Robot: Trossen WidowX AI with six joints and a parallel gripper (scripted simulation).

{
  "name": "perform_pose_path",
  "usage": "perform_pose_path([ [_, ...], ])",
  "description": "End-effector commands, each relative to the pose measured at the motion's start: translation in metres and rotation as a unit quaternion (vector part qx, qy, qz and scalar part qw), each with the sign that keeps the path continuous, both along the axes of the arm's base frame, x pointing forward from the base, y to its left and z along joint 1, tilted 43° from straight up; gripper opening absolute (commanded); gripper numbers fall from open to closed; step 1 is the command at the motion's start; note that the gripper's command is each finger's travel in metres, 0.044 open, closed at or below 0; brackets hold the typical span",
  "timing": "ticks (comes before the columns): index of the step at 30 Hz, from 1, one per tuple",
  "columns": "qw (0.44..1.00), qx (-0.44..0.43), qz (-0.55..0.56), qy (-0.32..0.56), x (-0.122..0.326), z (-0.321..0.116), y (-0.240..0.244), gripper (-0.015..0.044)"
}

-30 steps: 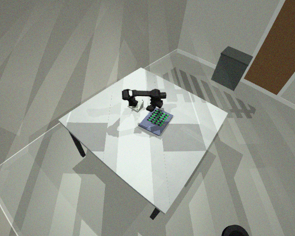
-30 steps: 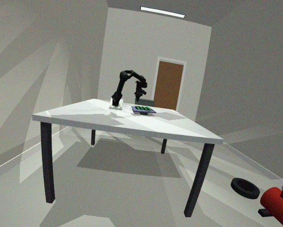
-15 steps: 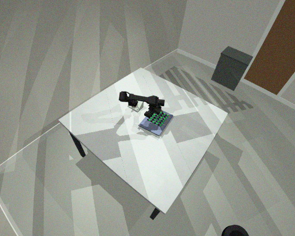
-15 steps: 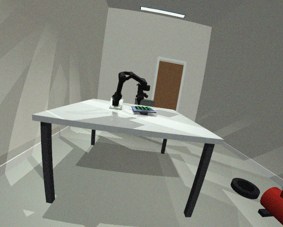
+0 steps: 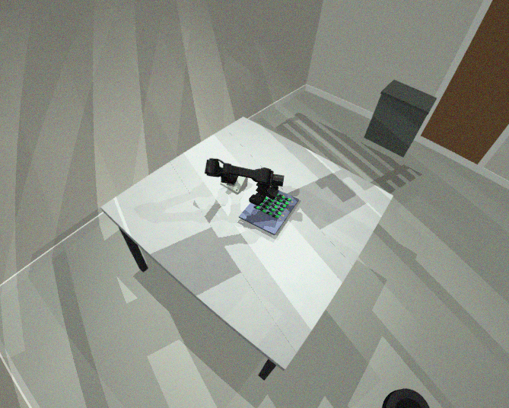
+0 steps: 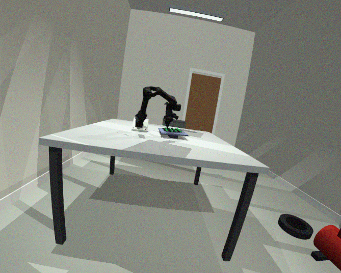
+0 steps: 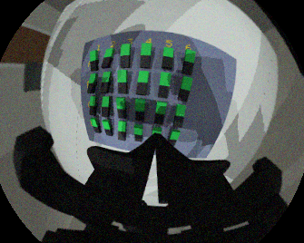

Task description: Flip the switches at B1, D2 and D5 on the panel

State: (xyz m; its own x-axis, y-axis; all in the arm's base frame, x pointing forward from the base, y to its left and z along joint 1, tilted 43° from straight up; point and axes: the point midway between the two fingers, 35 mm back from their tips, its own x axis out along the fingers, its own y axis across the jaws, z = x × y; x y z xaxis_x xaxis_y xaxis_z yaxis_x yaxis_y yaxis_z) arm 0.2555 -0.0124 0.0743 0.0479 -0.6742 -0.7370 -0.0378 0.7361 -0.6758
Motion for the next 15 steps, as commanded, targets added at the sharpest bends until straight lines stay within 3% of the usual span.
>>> perform_pose_path([
  [1,1.000,-0.005,0.000,0.006,-0.0022,-0.0059,-0.0069,0.0000],
  [15,1.000,-0.005,0.000,0.006,-0.0019,-0.0088,-0.0097,0.0000],
])
